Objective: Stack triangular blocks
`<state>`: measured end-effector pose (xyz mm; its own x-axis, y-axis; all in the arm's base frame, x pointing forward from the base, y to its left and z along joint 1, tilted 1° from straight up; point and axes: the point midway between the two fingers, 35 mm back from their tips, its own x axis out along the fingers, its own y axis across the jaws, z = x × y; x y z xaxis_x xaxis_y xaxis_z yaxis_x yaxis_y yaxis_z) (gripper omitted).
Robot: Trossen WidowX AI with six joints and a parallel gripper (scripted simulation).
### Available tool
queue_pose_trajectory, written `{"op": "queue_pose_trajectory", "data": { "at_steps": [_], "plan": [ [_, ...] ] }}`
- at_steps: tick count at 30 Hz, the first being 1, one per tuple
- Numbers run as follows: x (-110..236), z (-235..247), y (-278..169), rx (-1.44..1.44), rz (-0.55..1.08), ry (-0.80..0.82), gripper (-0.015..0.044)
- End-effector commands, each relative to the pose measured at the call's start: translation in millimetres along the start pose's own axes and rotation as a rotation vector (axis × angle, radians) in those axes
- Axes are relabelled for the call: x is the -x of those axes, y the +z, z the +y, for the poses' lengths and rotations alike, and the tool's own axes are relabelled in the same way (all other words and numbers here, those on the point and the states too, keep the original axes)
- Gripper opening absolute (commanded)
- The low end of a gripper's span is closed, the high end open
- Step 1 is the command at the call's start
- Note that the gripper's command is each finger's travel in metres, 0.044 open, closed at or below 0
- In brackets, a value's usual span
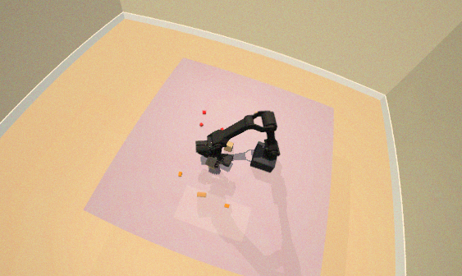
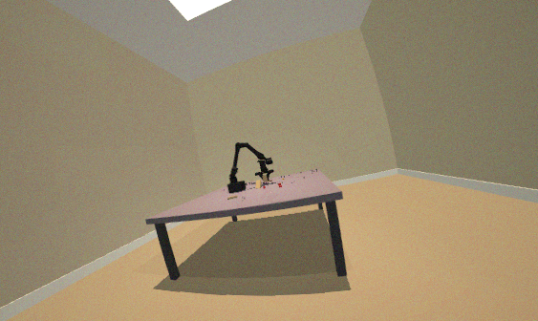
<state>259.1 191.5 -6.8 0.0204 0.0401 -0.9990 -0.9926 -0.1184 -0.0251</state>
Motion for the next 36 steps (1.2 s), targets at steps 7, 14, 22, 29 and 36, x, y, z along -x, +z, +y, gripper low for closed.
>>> {"op": "queue_pose_trajectory", "data": {
  "at_steps": [7, 14, 22, 29, 36],
  "plan": [
    [0, -1, 0, 0.251, 0.001, -0.004, 0.0000],
    [0, -1, 0, 0.411, 0.001, -0.004, 0.0000],
    [0, -1, 0, 0.532, 0.000, -0.004, 0.0000],
    [-10, -1, 0, 0.518, 0.000, -0.005, 0.0000],
    [-21, 0, 0, 0.502, -0.001, -0.005, 0.0000]
  ]
}}
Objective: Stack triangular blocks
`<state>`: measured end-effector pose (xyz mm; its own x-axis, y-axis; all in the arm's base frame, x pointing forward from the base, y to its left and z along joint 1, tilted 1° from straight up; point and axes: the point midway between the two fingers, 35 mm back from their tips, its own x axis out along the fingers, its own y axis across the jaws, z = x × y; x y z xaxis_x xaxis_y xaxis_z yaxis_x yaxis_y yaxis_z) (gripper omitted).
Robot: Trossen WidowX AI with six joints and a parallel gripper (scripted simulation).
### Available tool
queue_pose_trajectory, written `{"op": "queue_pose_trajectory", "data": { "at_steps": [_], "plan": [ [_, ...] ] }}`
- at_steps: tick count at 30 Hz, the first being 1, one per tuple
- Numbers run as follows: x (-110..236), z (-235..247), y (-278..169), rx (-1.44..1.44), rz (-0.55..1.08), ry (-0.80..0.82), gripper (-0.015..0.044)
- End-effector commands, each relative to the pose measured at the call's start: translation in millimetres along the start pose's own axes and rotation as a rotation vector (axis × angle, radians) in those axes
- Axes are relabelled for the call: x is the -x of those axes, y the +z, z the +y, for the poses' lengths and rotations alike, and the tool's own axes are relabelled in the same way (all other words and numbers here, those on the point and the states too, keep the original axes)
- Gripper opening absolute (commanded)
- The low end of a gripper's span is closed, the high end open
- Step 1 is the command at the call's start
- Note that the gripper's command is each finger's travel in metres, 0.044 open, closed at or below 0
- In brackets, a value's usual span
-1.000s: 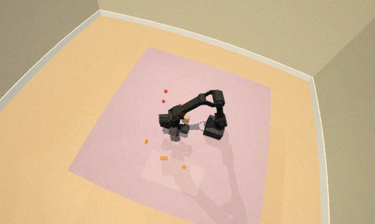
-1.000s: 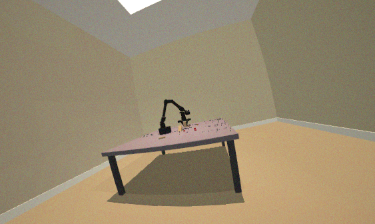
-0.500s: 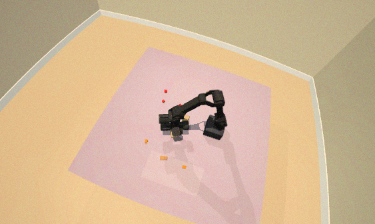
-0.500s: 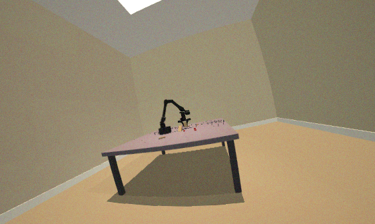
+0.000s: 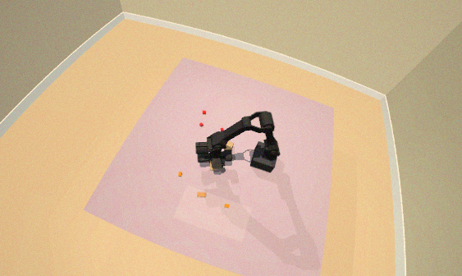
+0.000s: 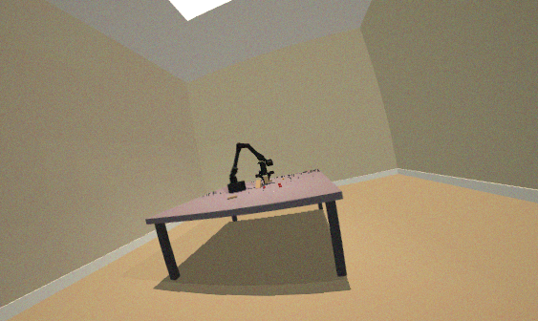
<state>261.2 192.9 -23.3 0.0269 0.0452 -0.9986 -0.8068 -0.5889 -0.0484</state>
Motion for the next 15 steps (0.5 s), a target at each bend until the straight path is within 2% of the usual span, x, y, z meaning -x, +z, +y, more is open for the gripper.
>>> {"op": "queue_pose_trajectory", "data": {
  "at_steps": [1, 7, 15],
  "plan": [
    [-6.4, 2.0, -0.1, -0.013, 0.001, 0.003, 0.0000],
    [-10.3, 2.3, 0.0, -0.018, 0.001, 0.003, 0.0000],
    [-8.9, 1.3, 0.1, -0.012, 0.000, 0.002, 0.0210]
  ]
}}
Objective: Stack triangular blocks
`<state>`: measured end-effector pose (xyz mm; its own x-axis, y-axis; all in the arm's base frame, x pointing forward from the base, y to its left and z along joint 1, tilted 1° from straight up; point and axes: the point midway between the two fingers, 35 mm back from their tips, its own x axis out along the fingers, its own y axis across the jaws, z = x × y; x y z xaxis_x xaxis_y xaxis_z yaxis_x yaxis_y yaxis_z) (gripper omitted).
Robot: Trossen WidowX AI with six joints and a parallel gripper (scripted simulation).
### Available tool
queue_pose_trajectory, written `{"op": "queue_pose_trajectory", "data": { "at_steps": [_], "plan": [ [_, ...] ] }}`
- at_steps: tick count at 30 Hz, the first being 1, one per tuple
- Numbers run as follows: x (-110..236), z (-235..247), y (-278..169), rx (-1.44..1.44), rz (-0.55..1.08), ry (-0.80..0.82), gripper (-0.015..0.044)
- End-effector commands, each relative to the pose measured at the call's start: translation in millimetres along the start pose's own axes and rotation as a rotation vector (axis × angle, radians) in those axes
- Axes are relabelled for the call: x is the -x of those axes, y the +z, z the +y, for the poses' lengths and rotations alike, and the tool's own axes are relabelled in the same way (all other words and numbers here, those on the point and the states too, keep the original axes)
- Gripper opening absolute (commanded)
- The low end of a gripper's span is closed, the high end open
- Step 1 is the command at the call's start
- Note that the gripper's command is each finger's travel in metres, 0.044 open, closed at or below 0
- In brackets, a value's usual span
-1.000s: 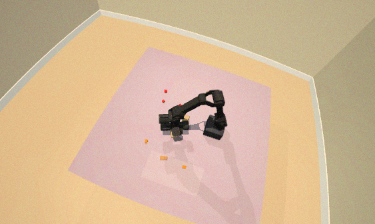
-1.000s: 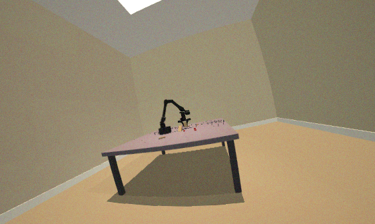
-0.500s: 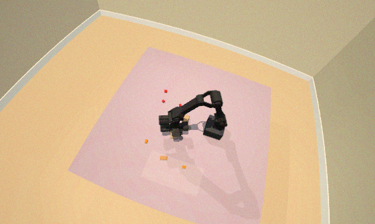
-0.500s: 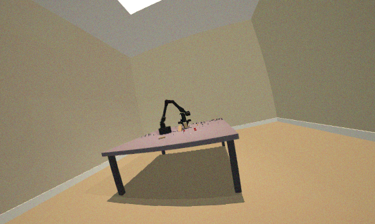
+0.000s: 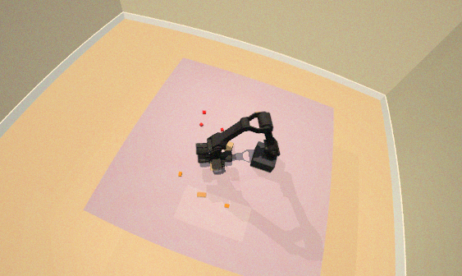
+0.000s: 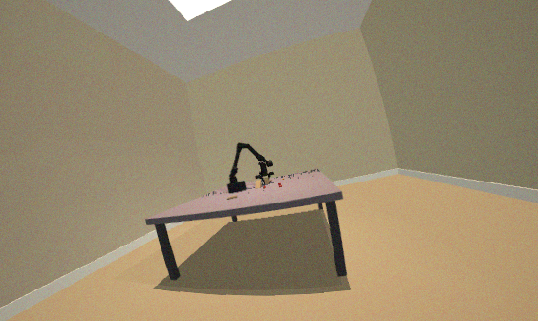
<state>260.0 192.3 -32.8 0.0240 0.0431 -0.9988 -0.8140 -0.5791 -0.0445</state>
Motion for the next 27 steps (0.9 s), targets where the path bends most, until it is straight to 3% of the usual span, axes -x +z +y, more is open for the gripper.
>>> {"op": "queue_pose_trajectory", "data": {
  "at_steps": [1, 9, 16, 21, 27],
  "plan": [
    [0, -1, 0, 0.000, 0.000, -0.001, 0.0236],
    [0, -1, 0, 0.000, 0.000, -0.001, 0.0440],
    [3, -1, 0, 0.000, 0.000, -0.001, 0.0440],
    [57, -1, 0, 0.000, 0.000, -0.001, 0.0440],
    [56, -3, 0, -0.003, 0.000, -0.011, 0.0440]
  ]
}}
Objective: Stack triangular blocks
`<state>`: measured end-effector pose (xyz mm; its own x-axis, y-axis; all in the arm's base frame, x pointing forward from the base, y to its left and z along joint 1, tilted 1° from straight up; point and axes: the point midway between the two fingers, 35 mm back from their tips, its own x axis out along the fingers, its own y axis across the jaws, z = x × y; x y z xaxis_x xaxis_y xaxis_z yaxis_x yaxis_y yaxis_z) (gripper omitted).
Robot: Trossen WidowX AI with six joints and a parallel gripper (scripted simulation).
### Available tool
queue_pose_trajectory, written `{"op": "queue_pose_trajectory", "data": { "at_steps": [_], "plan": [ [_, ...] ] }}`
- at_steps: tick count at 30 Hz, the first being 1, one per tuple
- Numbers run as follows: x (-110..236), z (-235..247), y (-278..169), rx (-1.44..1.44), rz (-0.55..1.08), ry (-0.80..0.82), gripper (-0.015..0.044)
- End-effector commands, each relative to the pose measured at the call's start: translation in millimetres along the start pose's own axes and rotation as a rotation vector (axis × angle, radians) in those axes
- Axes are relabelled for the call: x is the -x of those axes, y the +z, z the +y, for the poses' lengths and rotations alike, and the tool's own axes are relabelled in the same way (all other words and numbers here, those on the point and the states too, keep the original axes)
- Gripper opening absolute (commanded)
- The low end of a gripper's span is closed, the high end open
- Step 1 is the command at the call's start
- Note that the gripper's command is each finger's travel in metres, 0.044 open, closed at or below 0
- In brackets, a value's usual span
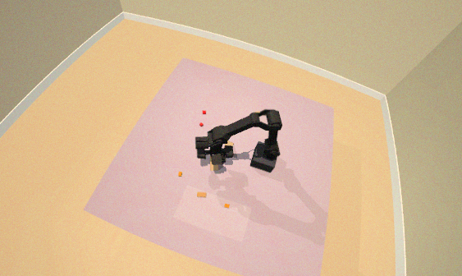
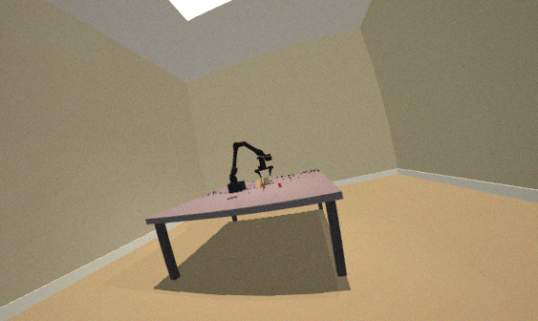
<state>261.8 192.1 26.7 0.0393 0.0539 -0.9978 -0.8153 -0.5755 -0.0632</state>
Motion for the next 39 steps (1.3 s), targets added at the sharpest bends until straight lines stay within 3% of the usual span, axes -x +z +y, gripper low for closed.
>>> {"op": "queue_pose_trajectory", "data": {
  "at_steps": [1, 6, 14, 39],
  "plan": [
    [-2, 1, 0, 0.000, 0.000, 0.004, 0.0440],
    [0, 1, -4, 0.002, -0.031, 0.018, 0.0440],
    [29, 2, -53, -0.004, -0.418, 0.027, 0.0440],
    [3, 0, -44, -0.005, -0.427, 0.024, 0.0440]
  ]
}}
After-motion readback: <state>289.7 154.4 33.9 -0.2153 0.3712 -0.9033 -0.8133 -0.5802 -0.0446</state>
